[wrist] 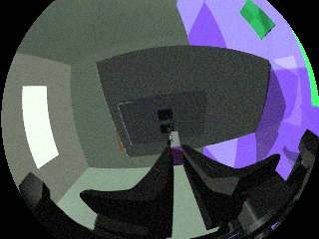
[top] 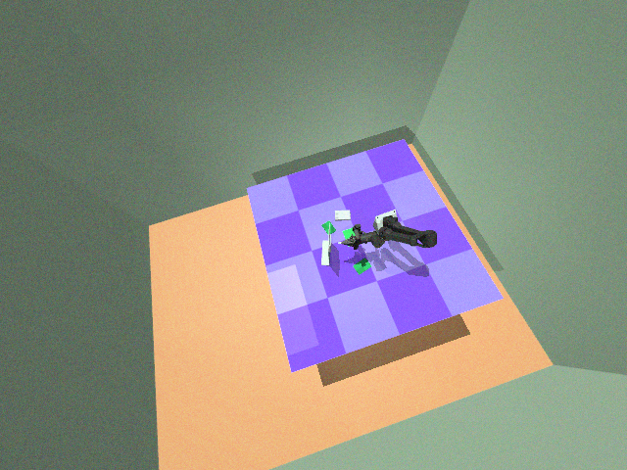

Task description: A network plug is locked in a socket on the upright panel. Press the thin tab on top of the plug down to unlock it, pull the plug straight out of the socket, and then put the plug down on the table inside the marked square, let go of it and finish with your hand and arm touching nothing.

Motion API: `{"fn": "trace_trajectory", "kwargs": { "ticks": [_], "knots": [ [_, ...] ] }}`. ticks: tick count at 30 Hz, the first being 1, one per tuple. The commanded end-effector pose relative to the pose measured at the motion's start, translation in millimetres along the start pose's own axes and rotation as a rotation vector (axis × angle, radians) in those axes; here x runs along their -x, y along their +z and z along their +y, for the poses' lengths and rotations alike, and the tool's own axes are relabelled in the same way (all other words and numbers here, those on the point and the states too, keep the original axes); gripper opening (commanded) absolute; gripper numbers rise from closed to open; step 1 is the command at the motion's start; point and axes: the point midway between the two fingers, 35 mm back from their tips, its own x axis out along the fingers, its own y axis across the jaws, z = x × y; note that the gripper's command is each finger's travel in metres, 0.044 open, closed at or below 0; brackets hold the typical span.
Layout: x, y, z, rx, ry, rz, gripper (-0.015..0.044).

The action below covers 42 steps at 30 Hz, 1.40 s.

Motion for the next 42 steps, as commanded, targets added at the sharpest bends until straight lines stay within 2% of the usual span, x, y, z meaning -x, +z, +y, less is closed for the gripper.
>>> {"fn": "trace_trajectory", "kwargs": {
  "ticks": [1,34,42],
  "knots": [
    [1.8,-0.5,0.6,-0.002,0.003,0.000,0.0000],
    [9.3,-2.6,0.3,0.001,-0.001,-0.001,0.0000],
    [11.8,-2.9,17.0,0.001,0.000,-0.001,0.0000]
  ]
}}
